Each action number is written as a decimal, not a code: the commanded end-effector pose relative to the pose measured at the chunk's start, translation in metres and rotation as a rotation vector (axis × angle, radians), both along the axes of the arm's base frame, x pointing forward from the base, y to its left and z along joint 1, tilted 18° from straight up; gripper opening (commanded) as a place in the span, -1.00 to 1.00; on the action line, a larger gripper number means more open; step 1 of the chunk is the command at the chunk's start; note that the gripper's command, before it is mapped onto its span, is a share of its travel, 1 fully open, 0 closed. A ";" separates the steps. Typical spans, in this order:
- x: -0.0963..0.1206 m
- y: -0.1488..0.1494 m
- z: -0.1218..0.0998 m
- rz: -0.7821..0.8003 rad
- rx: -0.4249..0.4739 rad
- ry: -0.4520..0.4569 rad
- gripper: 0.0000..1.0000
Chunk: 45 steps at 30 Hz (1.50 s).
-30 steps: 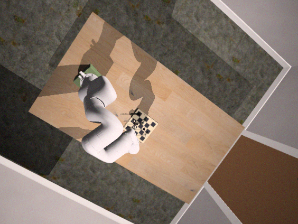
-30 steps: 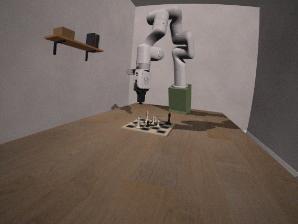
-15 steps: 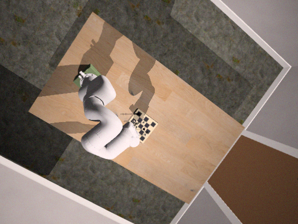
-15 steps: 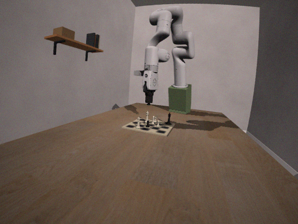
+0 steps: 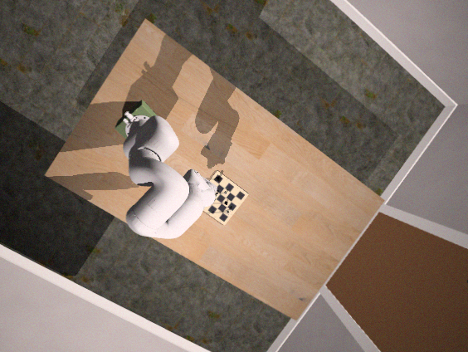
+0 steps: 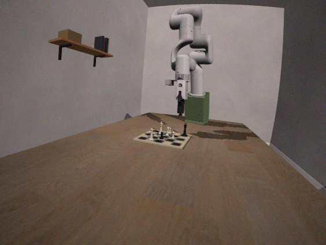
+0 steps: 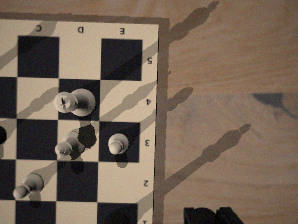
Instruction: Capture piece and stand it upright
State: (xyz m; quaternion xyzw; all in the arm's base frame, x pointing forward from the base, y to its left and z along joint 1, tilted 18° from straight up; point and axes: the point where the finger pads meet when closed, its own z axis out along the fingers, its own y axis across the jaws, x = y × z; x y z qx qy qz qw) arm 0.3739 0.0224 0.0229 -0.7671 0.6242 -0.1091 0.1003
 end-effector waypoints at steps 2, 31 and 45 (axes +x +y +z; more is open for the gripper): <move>-0.003 0.003 0.001 0.000 -0.031 -0.013 -1.00; 0.011 0.003 -0.041 -0.001 -0.032 -0.013 -1.00; 0.026 0.002 -0.088 -0.001 -0.032 -0.013 -1.00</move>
